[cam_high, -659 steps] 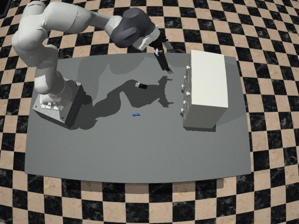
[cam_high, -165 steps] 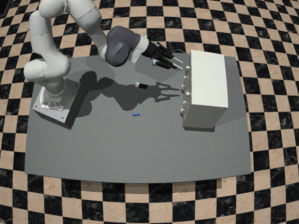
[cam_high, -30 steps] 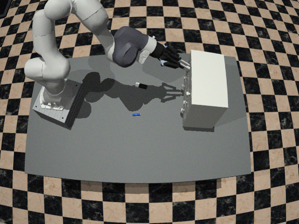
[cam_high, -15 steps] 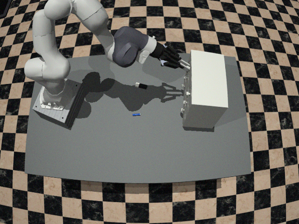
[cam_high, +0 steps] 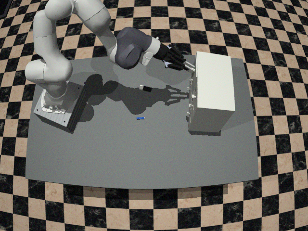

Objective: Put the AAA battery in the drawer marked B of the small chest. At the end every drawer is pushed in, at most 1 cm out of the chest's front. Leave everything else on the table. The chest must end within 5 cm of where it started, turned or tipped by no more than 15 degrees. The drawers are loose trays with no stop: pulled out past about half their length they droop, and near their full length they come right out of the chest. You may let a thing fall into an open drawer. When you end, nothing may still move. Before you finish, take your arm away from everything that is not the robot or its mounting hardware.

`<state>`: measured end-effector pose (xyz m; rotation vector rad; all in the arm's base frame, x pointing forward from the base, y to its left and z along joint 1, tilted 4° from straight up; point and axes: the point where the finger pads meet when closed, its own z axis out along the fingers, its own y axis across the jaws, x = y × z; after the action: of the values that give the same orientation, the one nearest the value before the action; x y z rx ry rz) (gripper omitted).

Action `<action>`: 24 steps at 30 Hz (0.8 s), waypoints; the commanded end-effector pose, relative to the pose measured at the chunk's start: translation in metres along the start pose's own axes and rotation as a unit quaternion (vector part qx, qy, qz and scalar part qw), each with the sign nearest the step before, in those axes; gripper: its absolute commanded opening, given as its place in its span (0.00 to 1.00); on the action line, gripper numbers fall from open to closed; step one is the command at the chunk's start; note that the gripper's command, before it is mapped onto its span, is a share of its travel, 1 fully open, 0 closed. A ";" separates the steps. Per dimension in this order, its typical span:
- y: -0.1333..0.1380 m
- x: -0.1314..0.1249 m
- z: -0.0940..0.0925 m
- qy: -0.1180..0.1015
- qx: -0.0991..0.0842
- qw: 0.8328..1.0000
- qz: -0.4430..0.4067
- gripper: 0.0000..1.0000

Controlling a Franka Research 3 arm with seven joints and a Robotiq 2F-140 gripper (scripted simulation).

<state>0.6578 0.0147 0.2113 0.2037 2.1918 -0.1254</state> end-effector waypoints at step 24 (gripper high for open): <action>0.000 0.020 -0.022 0.001 0.000 1.000 0.000 0.08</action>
<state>0.6337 0.0197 0.2091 0.2019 2.1941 -0.1244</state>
